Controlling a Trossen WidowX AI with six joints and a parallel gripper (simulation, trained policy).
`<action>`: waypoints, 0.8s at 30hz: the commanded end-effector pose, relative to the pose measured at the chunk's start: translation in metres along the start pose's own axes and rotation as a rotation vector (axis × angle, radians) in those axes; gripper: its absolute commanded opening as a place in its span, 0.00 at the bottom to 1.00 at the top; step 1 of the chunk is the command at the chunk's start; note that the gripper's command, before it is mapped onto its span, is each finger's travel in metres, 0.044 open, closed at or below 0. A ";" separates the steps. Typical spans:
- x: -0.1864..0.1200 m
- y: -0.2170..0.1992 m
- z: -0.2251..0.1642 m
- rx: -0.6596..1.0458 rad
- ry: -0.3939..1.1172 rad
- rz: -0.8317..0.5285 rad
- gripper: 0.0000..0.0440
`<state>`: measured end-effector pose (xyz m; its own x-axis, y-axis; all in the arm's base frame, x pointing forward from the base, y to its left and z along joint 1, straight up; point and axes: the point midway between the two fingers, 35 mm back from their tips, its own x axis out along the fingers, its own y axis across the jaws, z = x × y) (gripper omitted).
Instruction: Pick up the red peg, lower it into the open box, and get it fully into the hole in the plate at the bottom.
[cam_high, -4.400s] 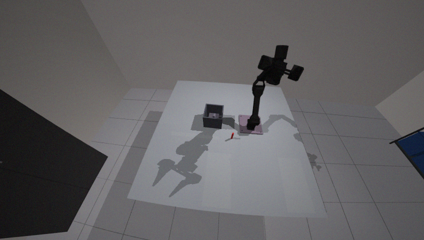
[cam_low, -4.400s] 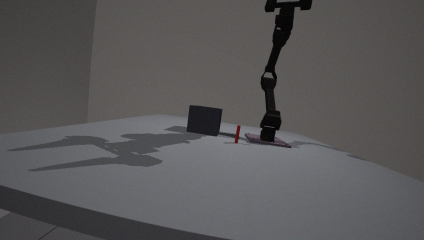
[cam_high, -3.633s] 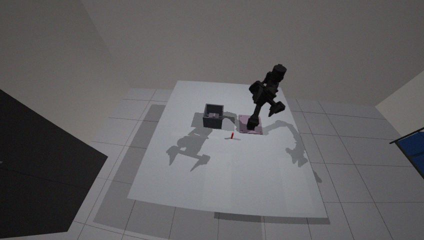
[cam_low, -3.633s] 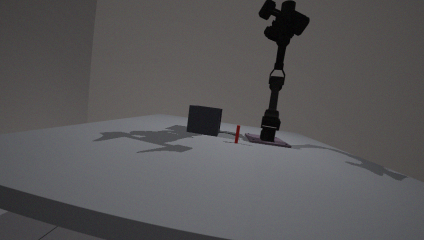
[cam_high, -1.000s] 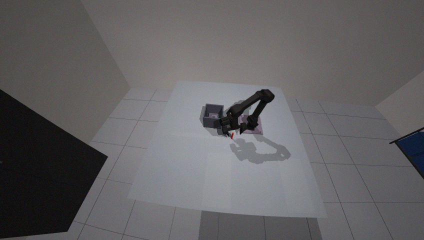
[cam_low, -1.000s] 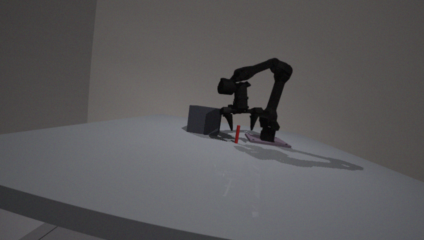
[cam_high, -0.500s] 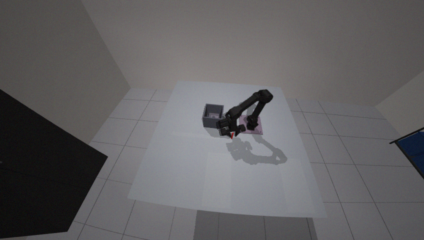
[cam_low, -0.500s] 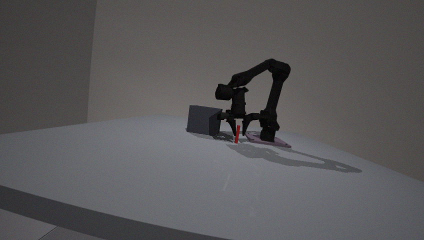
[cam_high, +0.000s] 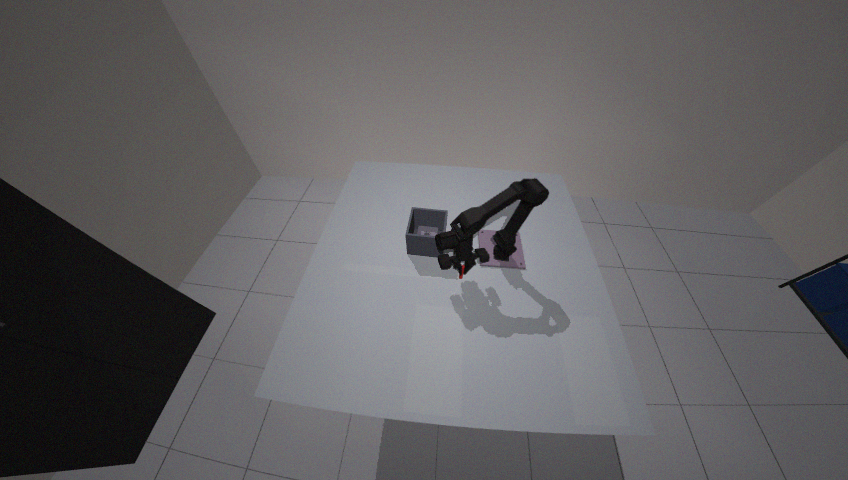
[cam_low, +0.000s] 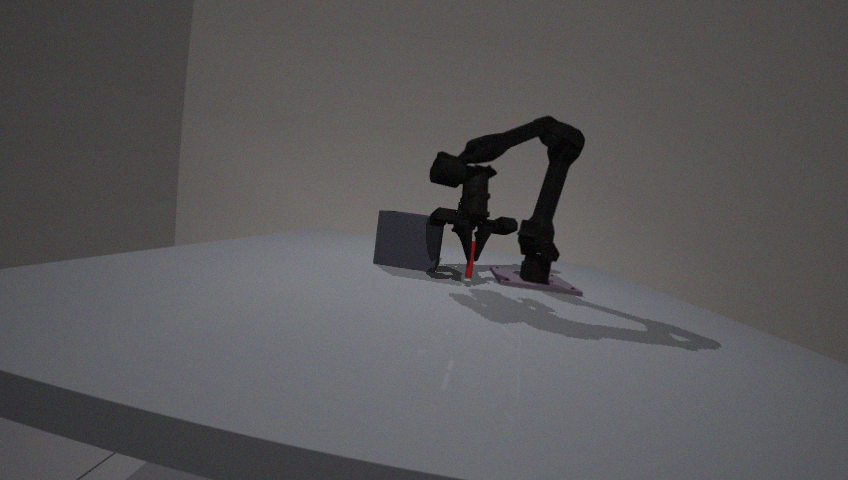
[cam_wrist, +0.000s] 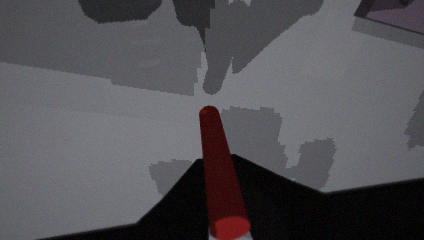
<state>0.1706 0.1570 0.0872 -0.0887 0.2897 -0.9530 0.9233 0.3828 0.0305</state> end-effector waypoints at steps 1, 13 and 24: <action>-0.015 0.009 -0.007 -0.025 0.031 0.061 0.00; -0.075 0.025 -0.009 -0.098 0.028 0.226 0.00; -0.138 0.034 0.015 -0.106 -0.083 0.362 0.00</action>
<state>0.2139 0.1271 0.2014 0.2269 0.3728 -0.8997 0.8560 0.3643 0.3669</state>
